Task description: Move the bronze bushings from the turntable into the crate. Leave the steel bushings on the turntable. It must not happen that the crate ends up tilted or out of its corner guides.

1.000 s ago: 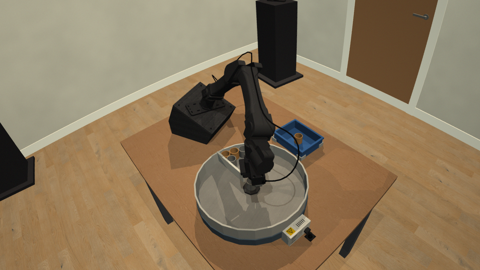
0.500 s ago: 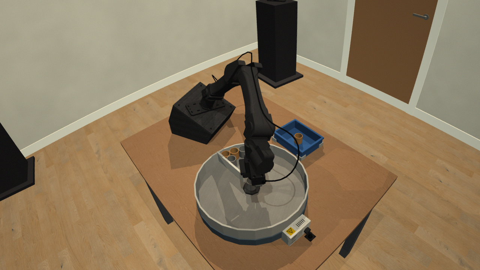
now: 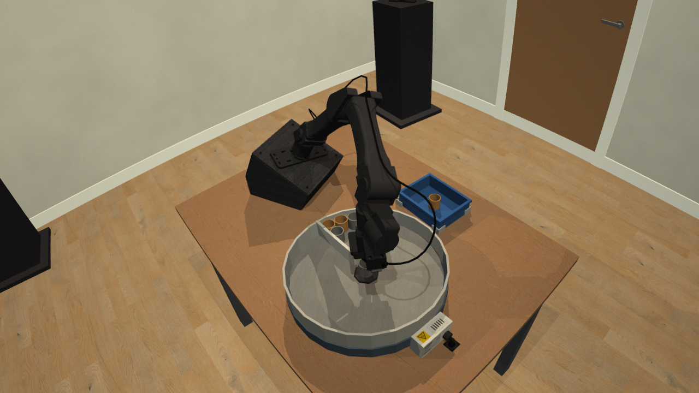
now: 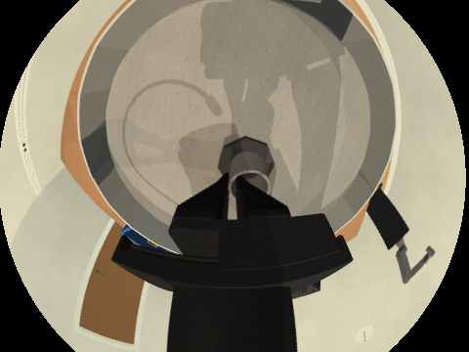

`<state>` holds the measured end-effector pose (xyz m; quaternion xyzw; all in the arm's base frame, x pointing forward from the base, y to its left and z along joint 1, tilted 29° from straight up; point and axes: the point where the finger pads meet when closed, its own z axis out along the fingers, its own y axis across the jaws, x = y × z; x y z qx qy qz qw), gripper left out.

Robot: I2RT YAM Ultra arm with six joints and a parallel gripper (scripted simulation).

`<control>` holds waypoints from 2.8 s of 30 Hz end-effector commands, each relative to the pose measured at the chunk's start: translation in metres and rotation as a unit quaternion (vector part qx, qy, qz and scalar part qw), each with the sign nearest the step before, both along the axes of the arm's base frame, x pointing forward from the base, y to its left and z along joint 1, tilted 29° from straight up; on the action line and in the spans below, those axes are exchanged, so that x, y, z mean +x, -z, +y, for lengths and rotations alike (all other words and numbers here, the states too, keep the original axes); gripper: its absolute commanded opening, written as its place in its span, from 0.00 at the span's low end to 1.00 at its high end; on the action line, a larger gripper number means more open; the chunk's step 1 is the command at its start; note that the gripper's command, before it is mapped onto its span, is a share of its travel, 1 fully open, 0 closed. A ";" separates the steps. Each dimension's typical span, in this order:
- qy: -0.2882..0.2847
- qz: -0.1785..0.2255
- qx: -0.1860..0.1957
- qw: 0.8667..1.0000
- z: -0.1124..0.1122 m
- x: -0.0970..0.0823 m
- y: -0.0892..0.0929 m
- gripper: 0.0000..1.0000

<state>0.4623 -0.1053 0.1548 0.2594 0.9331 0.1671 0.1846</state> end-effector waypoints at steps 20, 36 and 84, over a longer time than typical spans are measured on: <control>0.011 -0.019 -0.012 1.000 -0.007 0.000 -0.017 0.00; 0.011 -0.020 -0.013 1.000 -0.007 0.000 -0.021 0.00; 0.011 -0.020 -0.013 1.000 -0.007 -0.001 -0.024 0.00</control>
